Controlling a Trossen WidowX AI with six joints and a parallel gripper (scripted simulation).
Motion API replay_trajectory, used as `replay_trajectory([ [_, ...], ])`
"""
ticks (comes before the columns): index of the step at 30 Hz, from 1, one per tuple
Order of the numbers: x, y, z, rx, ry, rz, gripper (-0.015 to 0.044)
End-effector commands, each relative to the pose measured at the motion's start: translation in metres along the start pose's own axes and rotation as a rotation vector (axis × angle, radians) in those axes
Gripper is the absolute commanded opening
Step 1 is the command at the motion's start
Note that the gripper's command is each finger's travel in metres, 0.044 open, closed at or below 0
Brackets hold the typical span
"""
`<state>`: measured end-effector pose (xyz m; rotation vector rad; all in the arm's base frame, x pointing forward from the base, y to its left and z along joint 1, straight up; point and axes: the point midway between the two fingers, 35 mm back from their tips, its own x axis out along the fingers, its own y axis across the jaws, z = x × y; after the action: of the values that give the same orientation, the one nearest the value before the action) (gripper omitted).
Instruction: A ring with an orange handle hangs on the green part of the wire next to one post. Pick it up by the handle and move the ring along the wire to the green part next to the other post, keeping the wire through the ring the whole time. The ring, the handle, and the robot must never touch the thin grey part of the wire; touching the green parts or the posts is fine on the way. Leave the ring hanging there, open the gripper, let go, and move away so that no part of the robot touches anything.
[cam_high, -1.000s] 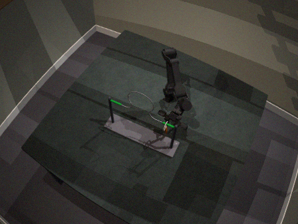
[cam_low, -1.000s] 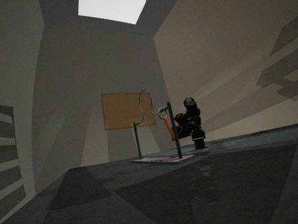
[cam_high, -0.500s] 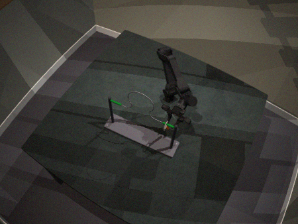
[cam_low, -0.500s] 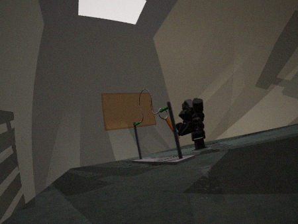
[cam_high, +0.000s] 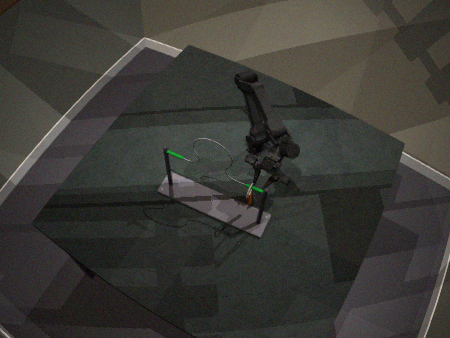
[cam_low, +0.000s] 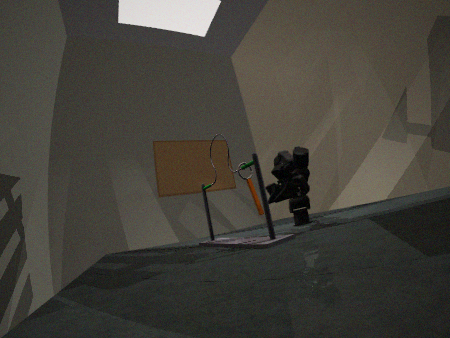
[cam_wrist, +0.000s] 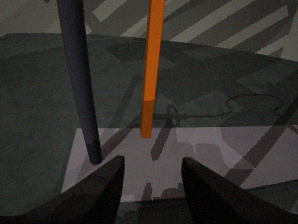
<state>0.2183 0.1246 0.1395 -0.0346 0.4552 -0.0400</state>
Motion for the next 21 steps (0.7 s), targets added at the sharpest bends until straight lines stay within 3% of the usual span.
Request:
replay_trajectory([
  [1,0.000,0.000,0.000,0.004,-0.001,-0.003,0.0160],
  [9,0.000,0.000,0.000,0.004,-0.001,-0.003,0.0160],
  [15,-0.037,-0.001,0.001,-0.002,-0.005,0.001,0.0317],
  [19,-0.042,-0.002,0.002,-0.003,-0.011,0.003,0.0423],
  [21,-0.042,-0.002,0.002,-0.003,-0.011,0.003,0.0440],
])
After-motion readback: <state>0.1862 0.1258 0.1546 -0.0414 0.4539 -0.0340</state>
